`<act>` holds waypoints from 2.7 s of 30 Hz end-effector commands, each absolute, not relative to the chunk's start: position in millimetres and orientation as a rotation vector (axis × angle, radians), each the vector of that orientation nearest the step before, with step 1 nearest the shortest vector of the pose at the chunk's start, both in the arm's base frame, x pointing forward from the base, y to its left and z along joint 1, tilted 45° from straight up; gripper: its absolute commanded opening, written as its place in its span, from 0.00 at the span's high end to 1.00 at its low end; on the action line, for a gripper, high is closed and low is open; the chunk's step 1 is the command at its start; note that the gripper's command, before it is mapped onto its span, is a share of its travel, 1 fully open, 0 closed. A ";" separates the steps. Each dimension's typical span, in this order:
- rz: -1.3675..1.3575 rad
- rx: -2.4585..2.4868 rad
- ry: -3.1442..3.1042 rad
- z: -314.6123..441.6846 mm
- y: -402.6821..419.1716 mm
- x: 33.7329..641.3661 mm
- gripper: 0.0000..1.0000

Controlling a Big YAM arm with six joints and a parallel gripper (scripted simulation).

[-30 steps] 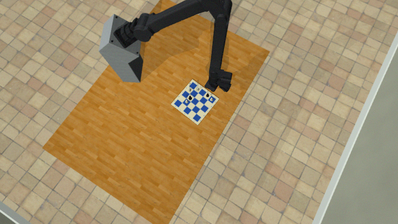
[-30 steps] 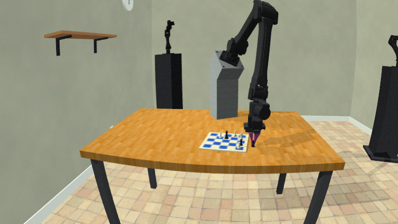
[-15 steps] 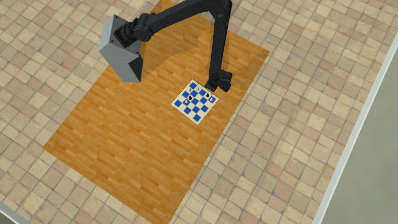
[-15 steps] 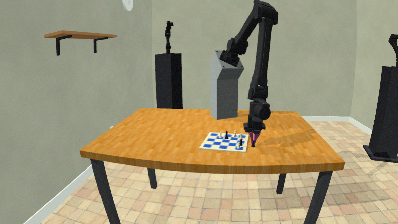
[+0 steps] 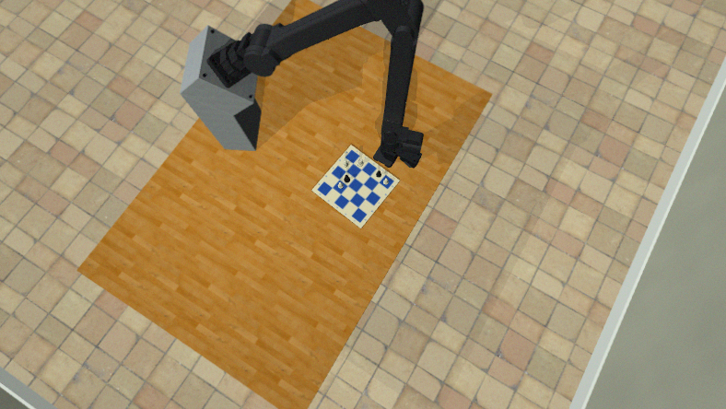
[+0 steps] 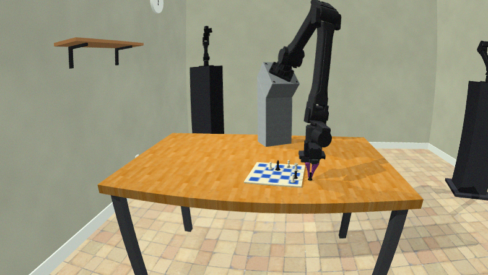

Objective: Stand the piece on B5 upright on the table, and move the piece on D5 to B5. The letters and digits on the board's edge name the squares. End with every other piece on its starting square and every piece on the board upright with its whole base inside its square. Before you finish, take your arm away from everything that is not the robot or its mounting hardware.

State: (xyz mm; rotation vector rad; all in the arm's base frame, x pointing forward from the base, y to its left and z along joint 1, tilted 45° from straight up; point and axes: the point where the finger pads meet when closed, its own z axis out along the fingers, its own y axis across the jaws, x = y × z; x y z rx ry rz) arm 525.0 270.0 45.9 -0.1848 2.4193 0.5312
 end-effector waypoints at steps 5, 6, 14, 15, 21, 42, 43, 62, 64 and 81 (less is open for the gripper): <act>0.545 -0.175 2.393 56.9 274.3 527.7 1.00; 0.545 -0.178 2.392 56.8 274.5 527.4 1.00; 0.532 -0.208 2.390 54.3 274.1 523.7 1.00; 0.531 -0.209 2.390 54.2 273.8 523.8 1.00; 0.531 -0.211 2.390 54.2 273.9 523.5 1.00; 0.532 -0.211 2.388 54.4 274.1 523.6 1.00; 0.531 -0.212 2.388 54.3 274.1 523.4 1.00; 0.529 -0.219 2.386 54.2 274.2 523.2 1.00; 0.529 -0.219 2.386 54.2 274.2 523.2 1.00; 0.529 -0.219 2.387 54.7 274.5 523.5 1.00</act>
